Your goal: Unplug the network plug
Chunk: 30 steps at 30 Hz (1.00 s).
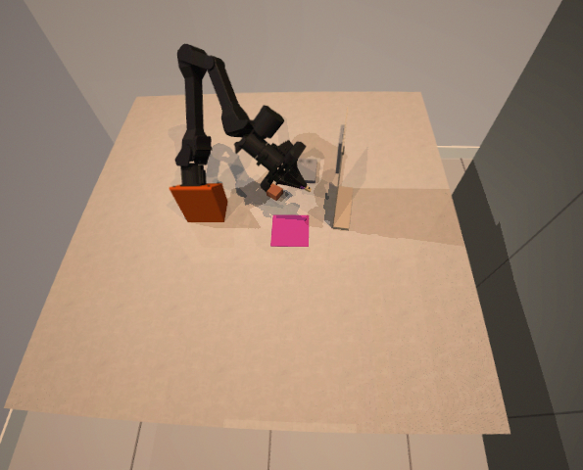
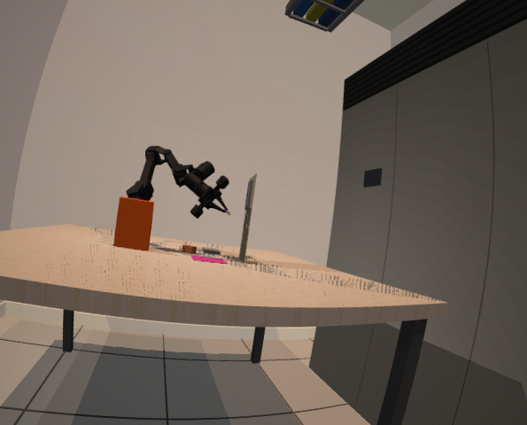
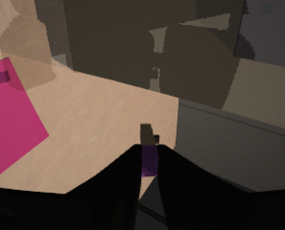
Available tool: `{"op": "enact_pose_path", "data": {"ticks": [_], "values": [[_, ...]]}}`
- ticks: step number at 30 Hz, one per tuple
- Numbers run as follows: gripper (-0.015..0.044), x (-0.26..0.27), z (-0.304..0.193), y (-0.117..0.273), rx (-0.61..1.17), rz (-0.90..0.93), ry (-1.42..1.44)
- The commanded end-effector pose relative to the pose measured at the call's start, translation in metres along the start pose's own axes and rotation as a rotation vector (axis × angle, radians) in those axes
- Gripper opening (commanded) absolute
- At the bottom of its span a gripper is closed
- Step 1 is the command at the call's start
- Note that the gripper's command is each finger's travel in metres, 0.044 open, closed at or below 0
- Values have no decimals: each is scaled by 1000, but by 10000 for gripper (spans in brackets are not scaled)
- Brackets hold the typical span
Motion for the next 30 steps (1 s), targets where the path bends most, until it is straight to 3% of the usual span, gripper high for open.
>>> {"op": "enact_pose_path", "data": {"ticks": [1,30], "values": [[0,7,-7,-6,-3,49,3],[0,70,-51,-37,-98,382,-19]]}}
Point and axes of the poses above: the point midway between the two fingers, 35 mm back from their tips, its own y axis back along the fingers, its own x axis across the jaws, z = x × y, the point moved 3 cm from there along y, back along the fingers, and after that the axes turned 9 degrees about -y, right-handed, at the moved point
